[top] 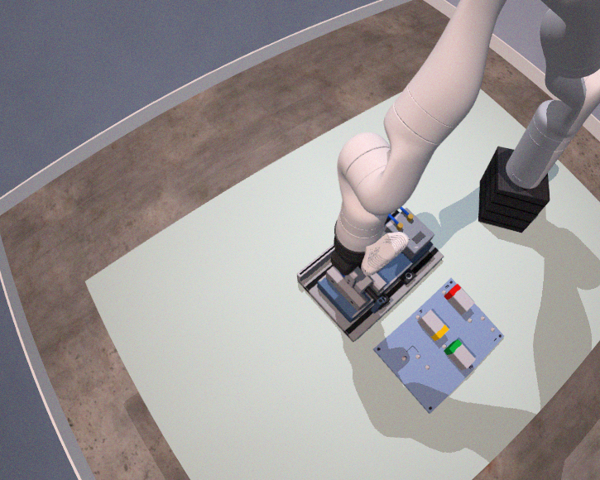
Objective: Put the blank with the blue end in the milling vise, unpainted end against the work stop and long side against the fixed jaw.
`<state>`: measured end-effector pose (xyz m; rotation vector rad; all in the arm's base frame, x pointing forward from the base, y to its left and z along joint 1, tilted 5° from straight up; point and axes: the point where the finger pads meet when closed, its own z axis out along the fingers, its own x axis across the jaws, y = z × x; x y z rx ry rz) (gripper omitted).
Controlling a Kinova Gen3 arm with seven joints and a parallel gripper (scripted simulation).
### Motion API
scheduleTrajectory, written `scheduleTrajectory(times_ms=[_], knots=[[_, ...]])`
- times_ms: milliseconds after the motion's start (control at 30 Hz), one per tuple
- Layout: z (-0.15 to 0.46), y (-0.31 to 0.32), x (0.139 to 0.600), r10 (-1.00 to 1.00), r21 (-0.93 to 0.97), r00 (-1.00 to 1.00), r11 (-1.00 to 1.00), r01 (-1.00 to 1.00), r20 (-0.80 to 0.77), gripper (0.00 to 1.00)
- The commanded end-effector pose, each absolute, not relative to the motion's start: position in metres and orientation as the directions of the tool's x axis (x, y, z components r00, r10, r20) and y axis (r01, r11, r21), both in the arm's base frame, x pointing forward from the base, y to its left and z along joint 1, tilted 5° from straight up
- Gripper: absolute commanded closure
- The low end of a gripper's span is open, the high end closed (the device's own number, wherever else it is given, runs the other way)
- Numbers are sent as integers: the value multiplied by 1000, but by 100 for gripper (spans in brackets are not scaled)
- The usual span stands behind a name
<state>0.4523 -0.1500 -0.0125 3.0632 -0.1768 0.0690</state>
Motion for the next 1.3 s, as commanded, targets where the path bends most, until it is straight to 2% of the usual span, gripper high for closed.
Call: scheduleTrajectory(times_ms=[0,967,1000,1267], knots=[[-12,-150,453,-113,70,992,-991,-117,51,100],[-14,-150,453,-113,70,992,-991,-117,51,100],[-14,-150,453,-113,70,992,-991,-117,51,0],[-14,-150,453,-113,70,992,-991,-117,51,0]])
